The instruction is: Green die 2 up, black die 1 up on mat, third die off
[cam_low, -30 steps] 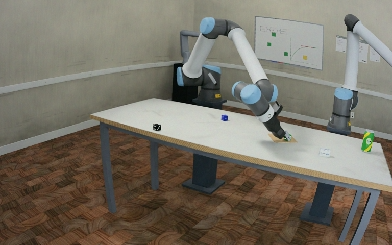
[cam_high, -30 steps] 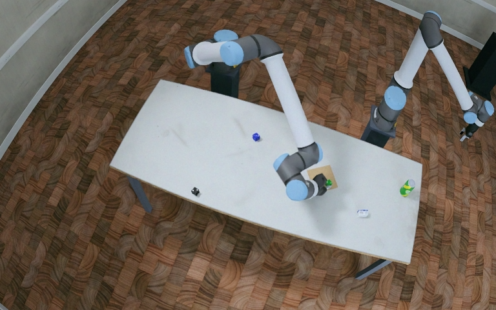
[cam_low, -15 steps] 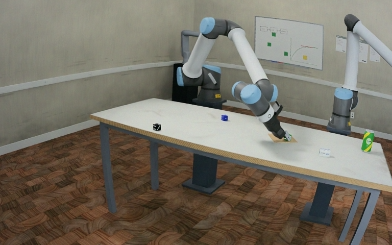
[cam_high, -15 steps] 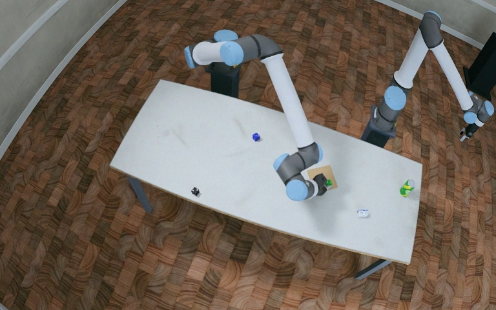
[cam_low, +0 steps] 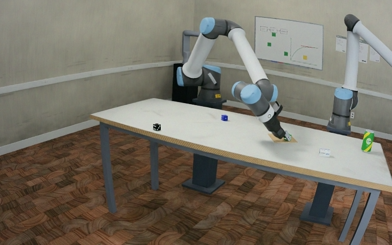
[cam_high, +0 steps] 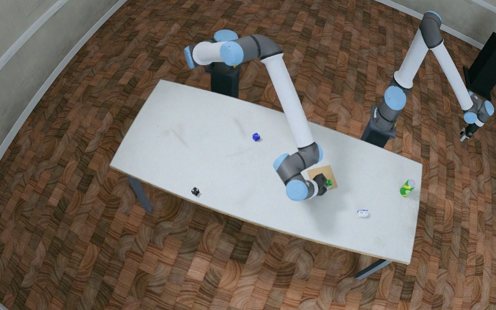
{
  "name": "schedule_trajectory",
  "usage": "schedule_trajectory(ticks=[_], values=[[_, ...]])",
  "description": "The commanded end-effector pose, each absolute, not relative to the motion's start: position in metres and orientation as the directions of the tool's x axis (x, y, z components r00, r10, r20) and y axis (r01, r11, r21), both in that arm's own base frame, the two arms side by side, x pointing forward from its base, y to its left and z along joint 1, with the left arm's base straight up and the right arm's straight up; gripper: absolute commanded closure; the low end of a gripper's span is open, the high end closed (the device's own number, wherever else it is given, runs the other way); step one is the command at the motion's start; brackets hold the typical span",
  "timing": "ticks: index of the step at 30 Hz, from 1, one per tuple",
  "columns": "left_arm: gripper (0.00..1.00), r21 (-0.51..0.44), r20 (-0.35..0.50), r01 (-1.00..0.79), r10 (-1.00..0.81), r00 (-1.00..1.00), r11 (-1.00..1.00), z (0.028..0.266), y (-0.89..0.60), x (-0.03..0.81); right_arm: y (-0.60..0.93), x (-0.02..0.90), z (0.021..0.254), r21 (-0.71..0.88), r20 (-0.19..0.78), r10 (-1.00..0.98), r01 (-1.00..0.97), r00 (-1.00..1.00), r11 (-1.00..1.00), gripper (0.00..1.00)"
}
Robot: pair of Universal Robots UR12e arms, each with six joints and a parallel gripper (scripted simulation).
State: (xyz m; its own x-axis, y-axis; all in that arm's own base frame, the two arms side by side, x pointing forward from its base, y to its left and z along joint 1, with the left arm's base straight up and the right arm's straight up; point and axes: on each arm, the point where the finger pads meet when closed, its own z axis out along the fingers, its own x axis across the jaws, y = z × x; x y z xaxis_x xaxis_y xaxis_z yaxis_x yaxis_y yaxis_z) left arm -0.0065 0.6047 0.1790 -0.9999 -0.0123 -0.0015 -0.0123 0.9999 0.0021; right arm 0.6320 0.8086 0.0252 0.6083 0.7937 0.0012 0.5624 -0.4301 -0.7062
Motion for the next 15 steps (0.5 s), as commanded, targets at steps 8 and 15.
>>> schedule_trajectory(ticks=[8, 15], values=[[0.00, 0.000, 0.000, -0.014, -0.014, -1.000, 1.000, 0.1770, 0.6040, -0.0085, 0.8073, 0.6314, 0.0235, -0.707, 0.000, 0.794, 0.561, 0.608, -0.430, 0.37], [0.00, 0.000, 0.000, -0.014, -0.014, -1.000, 1.000, 0.1770, 0.6040, -0.0085, 0.8073, 0.6314, 0.0235, -0.707, 0.000, 0.794, 0.561, 0.608, -0.430, 0.25]])
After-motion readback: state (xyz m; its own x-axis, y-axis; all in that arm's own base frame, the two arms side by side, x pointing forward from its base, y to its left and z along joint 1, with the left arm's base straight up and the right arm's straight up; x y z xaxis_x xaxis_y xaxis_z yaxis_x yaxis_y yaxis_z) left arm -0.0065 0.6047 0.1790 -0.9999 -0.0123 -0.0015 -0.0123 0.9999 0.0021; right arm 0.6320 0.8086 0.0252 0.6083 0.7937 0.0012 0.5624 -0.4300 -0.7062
